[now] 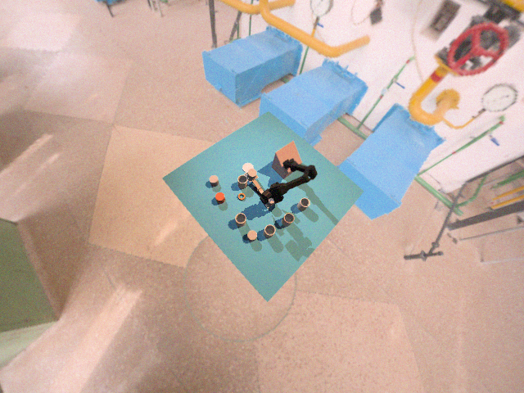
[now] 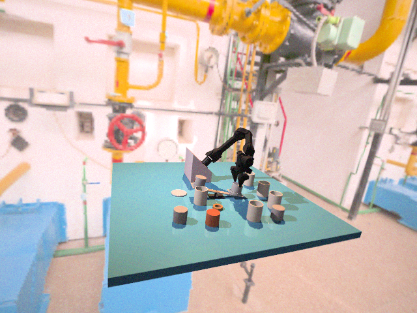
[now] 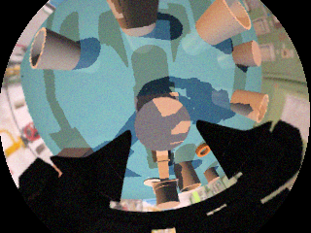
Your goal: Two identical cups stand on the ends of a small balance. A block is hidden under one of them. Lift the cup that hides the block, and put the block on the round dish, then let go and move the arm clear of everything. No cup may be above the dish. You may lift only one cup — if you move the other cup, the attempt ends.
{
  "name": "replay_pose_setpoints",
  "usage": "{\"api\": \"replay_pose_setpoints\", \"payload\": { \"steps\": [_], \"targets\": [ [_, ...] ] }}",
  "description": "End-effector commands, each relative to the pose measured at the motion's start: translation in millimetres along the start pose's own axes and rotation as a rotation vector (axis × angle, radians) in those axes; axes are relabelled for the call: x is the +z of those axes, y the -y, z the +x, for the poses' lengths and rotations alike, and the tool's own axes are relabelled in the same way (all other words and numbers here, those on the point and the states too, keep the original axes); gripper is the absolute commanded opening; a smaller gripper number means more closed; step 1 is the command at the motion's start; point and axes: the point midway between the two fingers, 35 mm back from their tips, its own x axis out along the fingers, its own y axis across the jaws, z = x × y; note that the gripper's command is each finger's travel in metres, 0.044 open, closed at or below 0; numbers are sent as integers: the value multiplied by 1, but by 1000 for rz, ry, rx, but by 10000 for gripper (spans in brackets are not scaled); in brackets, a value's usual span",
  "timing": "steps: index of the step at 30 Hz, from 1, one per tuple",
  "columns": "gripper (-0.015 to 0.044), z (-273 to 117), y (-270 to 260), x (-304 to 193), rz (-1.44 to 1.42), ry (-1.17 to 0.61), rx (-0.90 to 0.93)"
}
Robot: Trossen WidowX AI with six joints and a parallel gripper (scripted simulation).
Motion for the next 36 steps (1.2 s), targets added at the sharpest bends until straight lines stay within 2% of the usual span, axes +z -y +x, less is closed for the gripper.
{"api": "replay_pose_setpoints", "payload": {
  "steps": [1, 24, 27, 35, 36],
  "targets": [
    [440, 7, 0, -1, 8, -4, 1],
    [440, 41, -2, -1, 8, 0, 1],
    [361, 41, -2, -1, 8, 0, 1],
    [308, 41, -2, -1, 8, 0, 1],
    [282, 41, -2, -1, 8, 0, 1]
  ]
}}
